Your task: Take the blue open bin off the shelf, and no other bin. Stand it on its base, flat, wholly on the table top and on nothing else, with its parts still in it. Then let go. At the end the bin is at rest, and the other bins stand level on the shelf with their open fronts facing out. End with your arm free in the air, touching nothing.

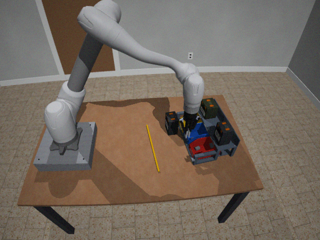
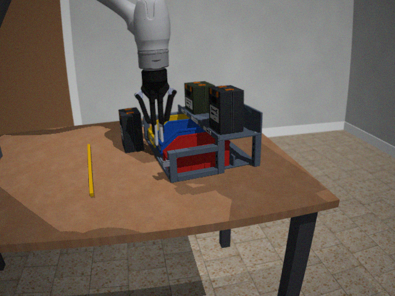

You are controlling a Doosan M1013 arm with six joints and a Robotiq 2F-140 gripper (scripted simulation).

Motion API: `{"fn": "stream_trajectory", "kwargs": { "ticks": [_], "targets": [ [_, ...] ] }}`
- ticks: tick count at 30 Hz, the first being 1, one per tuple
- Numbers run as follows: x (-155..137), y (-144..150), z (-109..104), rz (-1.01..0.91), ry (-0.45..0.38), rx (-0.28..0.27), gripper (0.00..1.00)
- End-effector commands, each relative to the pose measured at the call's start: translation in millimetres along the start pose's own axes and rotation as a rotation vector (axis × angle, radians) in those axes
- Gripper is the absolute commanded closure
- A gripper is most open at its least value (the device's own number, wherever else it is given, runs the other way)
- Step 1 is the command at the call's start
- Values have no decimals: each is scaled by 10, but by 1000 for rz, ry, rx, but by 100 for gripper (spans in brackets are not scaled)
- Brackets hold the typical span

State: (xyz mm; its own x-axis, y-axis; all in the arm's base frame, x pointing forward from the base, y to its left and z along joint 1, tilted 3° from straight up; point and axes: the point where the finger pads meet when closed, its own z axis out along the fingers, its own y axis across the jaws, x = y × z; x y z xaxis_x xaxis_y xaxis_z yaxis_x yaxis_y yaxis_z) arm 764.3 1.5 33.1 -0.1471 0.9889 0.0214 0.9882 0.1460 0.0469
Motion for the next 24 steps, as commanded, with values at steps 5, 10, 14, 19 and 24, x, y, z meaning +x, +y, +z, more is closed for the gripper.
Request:
{"fn": "stream_trajectory", "kwargs": {
  "ticks": [5, 10, 14, 19, 24],
  "targets": [
    [0, -299, -2, 0, 0, 0, 100],
    [0, -299, -2, 0, 0, 0, 100],
    [0, -299, -2, 0, 0, 0, 100],
    [1, -481, 1, 0, 0, 0, 100],
    [1, -601, 1, 0, 0, 0, 100]
  ]
}}
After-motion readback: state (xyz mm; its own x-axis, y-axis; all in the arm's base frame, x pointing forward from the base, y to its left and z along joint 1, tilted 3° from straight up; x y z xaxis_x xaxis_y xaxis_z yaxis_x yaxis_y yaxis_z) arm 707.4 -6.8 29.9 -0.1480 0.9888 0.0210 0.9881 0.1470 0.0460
